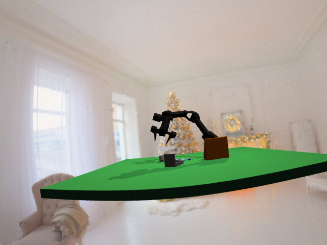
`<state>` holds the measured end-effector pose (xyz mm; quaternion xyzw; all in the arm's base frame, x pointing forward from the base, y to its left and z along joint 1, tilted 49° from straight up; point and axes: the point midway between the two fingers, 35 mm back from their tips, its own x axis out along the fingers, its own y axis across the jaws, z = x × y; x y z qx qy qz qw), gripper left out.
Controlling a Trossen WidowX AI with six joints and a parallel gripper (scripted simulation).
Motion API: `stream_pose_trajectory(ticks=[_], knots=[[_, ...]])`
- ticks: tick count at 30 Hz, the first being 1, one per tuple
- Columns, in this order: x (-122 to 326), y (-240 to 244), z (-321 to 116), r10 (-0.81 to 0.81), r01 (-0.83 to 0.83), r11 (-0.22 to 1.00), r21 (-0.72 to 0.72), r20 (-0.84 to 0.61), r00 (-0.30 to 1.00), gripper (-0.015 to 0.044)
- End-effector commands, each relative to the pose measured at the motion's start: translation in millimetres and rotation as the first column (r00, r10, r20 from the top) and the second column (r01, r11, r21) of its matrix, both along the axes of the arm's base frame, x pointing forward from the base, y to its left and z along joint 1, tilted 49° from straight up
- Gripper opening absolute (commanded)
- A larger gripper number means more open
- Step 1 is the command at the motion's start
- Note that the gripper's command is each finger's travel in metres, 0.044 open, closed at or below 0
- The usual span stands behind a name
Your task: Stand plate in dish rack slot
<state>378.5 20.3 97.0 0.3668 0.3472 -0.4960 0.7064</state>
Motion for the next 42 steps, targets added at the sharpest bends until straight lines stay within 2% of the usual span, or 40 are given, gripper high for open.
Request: stream_pose_trajectory(ticks=[1,10,20,29,39,42], knots=[[-7,-1,6,0.104,-0.111,0.992,-0.065,-0.099,0.990,0.0400],[-21,-4,17,0.270,-0.324,0.936,-0.140,-0.309,0.912,0.0400],[-36,-8,33,0.401,-0.553,0.820,-0.146,-0.542,0.738,0.0400],[-49,-11,49,0.461,-0.726,0.683,-0.079,-0.724,0.513,0.0400],[-62,-15,69,0.456,-0.854,0.517,0.062,-0.864,0.214,0.0400],[-62,-15,70,0.454,-0.859,0.506,0.074,-0.870,0.192,0.0400]])
